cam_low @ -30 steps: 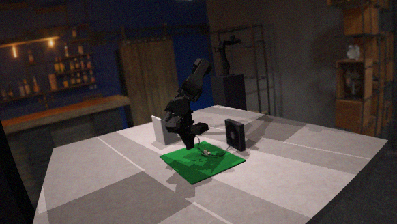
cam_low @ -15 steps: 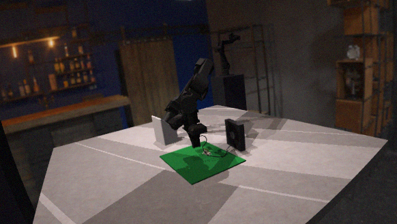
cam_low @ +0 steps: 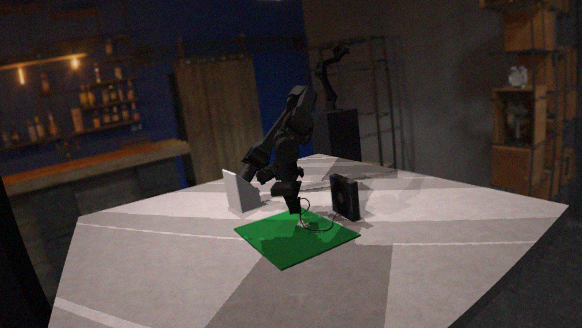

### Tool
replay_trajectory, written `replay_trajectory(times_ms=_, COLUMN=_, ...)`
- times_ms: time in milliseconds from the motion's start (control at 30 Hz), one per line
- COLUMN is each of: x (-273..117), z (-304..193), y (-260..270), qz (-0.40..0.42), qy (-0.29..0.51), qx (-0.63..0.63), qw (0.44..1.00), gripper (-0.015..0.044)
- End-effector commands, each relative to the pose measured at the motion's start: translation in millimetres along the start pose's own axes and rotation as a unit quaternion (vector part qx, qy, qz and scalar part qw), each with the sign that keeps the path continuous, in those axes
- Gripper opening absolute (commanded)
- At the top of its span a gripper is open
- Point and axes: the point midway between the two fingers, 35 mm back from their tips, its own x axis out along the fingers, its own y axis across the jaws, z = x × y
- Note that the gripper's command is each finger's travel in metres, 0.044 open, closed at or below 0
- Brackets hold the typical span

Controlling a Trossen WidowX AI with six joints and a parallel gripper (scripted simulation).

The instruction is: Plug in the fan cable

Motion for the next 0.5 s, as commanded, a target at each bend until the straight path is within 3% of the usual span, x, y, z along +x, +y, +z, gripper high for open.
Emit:
replay_trajectory(times_ms=0, x=1, z=-4, y=-6, qz=-0.003, qy=0.002, qx=0.057, qw=0.998, gripper=0.0)
replay_trajectory(times_ms=467, x=2, z=-20, y=-23, qz=-0.006, qy=0.002, qx=0.295, qw=0.955, gripper=0.0)
